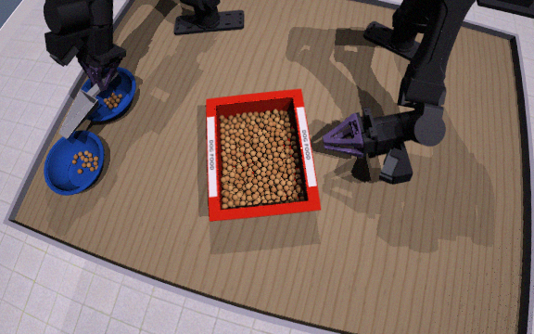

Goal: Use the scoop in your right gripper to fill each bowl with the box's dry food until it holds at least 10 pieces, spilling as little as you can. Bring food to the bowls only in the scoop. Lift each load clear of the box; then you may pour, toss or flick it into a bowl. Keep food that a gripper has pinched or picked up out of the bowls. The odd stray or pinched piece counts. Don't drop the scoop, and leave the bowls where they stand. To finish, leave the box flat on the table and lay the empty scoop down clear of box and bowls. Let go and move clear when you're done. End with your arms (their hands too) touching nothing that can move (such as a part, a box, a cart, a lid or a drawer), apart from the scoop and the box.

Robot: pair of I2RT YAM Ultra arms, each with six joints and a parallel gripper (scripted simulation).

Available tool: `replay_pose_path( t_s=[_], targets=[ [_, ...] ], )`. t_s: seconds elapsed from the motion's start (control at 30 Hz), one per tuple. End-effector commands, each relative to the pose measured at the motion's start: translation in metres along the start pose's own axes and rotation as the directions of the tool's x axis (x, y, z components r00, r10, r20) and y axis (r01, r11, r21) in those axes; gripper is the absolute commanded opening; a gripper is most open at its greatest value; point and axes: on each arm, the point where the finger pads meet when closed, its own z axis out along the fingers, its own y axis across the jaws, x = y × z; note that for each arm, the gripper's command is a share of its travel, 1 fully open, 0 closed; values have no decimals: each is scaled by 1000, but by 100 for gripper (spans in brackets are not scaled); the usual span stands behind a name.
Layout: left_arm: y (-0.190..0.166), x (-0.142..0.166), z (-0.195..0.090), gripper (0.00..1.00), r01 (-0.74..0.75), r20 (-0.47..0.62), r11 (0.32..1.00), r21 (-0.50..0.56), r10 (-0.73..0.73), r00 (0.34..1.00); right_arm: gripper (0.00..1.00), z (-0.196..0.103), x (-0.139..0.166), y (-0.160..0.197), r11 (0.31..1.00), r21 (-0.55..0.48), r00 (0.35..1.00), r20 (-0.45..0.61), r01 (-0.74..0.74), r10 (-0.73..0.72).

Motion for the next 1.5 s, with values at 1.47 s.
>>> replay_pose_path(
  t_s=[1.47],
  targets=[
    [-155, -46, -22, 26, -662, 159, 579, -475, 797, 583, 0, -11, -19, -2, 1000, -1, 997, 73, -4, 4]
  ],
)
